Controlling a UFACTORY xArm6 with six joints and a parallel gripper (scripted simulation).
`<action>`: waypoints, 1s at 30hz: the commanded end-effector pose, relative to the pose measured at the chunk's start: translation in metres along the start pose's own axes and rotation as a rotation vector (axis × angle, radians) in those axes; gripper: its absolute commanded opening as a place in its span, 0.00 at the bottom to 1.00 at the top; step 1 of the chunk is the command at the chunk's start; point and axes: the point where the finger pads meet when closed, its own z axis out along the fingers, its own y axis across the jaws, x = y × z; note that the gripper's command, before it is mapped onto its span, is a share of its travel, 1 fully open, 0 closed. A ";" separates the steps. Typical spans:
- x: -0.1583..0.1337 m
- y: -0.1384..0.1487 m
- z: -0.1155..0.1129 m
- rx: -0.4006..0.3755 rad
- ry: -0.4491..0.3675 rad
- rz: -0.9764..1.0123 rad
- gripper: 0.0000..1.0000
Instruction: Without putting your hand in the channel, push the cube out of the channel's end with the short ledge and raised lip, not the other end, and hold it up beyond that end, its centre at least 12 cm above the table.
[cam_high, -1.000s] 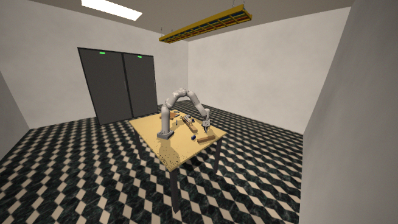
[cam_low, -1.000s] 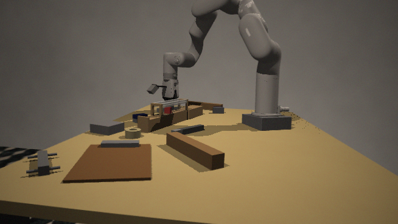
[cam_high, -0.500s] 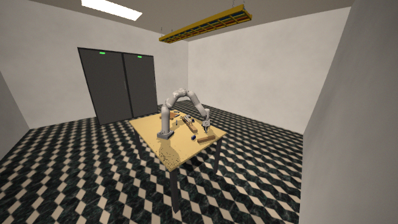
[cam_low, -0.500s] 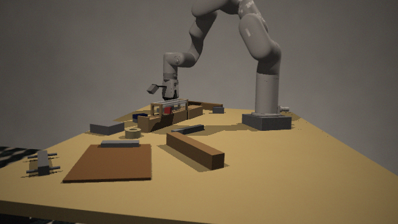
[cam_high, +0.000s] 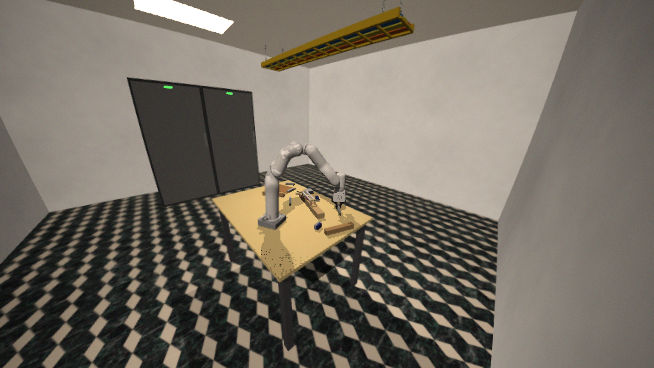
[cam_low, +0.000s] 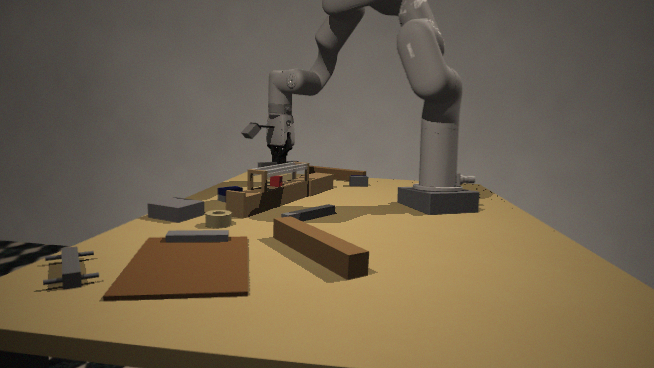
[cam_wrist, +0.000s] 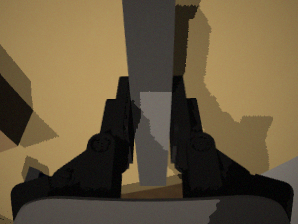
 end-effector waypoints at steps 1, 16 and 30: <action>0.000 0.001 -0.053 -0.007 0.002 0.000 0.00; 0.000 0.001 -0.068 -0.007 0.002 0.000 0.00; -0.001 -0.139 -0.070 -0.007 0.000 -0.360 0.00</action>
